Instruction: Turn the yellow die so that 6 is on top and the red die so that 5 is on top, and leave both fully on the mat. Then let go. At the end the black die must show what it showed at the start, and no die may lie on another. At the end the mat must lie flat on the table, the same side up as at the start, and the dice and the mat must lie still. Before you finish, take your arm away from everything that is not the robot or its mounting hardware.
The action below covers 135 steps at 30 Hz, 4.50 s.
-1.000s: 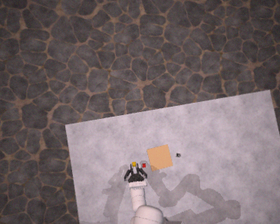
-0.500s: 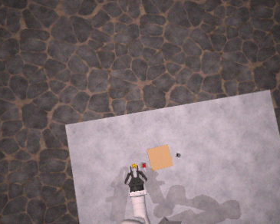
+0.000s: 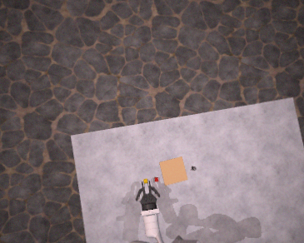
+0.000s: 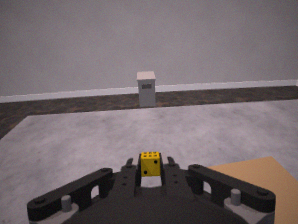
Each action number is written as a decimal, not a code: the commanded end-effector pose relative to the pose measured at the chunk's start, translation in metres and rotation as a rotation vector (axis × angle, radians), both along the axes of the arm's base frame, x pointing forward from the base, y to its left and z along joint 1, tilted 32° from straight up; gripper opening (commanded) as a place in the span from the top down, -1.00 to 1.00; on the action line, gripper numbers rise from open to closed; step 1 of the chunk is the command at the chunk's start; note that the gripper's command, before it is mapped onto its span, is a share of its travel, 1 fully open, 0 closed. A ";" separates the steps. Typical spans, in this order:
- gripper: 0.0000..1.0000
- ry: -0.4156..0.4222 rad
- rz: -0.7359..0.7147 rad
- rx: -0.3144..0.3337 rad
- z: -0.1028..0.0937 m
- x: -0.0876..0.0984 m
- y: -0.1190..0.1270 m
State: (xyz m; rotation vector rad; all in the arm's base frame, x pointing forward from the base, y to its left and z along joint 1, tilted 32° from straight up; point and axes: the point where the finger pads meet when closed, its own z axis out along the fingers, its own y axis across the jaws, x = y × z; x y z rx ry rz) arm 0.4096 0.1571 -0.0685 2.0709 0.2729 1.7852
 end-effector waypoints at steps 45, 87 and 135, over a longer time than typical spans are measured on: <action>0.69 -0.002 -0.005 -0.002 -0.066 0.024 -0.032; 0.69 -0.002 -0.005 -0.002 -0.069 0.025 -0.034; 0.69 -0.002 -0.005 -0.002 -0.074 0.027 -0.036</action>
